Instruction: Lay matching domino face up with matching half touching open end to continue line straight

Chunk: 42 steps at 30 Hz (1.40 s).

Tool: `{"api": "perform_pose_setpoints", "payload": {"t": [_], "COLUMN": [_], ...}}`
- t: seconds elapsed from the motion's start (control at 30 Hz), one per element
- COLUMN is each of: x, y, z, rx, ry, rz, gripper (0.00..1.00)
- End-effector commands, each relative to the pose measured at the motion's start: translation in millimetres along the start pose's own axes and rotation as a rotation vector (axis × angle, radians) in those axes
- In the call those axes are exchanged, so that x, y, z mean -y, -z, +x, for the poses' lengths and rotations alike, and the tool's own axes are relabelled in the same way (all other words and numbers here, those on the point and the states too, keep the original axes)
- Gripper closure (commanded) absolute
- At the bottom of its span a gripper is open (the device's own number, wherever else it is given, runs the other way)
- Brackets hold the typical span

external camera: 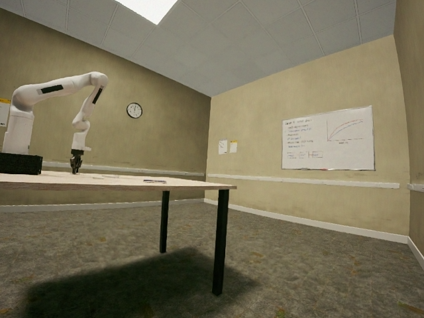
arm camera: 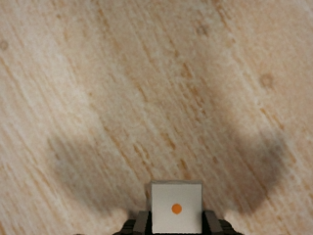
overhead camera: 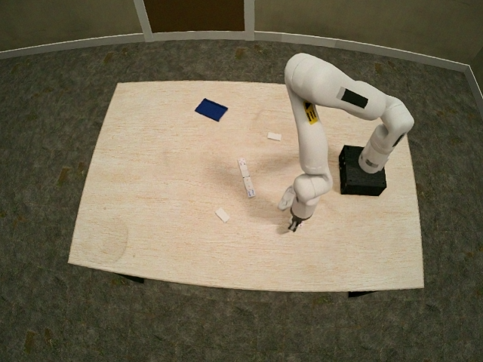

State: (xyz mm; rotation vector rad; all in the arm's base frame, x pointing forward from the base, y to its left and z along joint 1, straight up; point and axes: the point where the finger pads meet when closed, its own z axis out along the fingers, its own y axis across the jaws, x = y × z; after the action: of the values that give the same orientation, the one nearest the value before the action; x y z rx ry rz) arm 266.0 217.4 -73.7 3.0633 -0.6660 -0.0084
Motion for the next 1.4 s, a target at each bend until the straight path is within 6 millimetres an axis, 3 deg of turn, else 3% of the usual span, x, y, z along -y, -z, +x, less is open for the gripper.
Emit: {"api": "perform_pose_setpoints", "payload": {"t": [0.0, 0.4, 0.8, 1.37], "x": [0, 0, 0, 0], "y": [1, 17, 61, 107], "z": [0, 0, 0, 0], "rx": [0.000, 0.000, 0.000, 0.000], "ry": [0.000, 0.000, 0.000, 0.000], "rz": [0.001, 0.001, 0.001, 0.001], "gripper": [0.70, 0.70, 0.70, 0.70]}}
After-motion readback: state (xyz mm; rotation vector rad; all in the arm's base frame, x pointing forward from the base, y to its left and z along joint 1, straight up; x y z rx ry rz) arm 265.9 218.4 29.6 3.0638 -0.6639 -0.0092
